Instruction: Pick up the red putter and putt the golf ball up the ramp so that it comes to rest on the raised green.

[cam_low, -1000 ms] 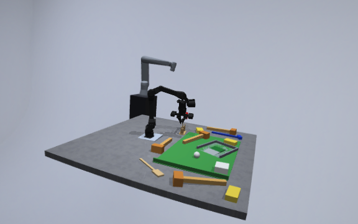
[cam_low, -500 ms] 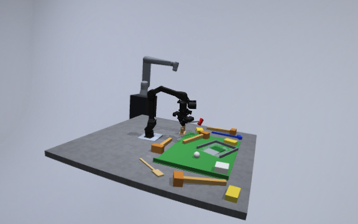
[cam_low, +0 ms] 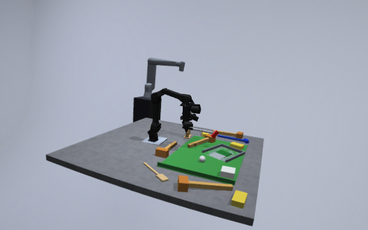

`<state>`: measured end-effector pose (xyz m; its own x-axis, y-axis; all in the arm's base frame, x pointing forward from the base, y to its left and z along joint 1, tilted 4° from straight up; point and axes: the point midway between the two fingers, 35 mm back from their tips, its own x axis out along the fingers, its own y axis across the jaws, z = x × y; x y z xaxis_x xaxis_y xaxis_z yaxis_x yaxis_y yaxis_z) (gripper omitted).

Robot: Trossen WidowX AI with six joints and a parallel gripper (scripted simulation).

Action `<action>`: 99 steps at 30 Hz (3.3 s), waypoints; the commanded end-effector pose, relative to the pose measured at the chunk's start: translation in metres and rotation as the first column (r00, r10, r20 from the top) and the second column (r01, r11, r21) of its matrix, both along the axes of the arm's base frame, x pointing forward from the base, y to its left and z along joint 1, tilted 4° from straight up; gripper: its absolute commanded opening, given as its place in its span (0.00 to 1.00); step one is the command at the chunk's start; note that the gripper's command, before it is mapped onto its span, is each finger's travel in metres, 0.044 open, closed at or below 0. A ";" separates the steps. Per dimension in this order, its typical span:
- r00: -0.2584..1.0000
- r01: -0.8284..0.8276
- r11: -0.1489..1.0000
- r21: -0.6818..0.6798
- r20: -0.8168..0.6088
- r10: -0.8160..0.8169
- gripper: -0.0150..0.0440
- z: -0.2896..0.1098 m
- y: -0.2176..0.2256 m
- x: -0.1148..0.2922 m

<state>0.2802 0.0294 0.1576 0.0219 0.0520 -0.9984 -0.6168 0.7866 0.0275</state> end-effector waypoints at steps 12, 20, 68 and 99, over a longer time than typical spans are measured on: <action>0.829 0.558 0.827 -0.064 0.010 -0.559 0.25 0.013 -0.083 0.000; 0.608 0.792 0.604 -0.093 0.032 -0.793 0.25 0.020 -0.127 -0.011; 0.557 0.828 0.552 -0.099 0.030 -0.830 0.25 -0.045 -0.139 -0.015; 0.559 0.827 0.555 -0.092 0.031 -0.828 0.25 -0.055 -0.046 0.018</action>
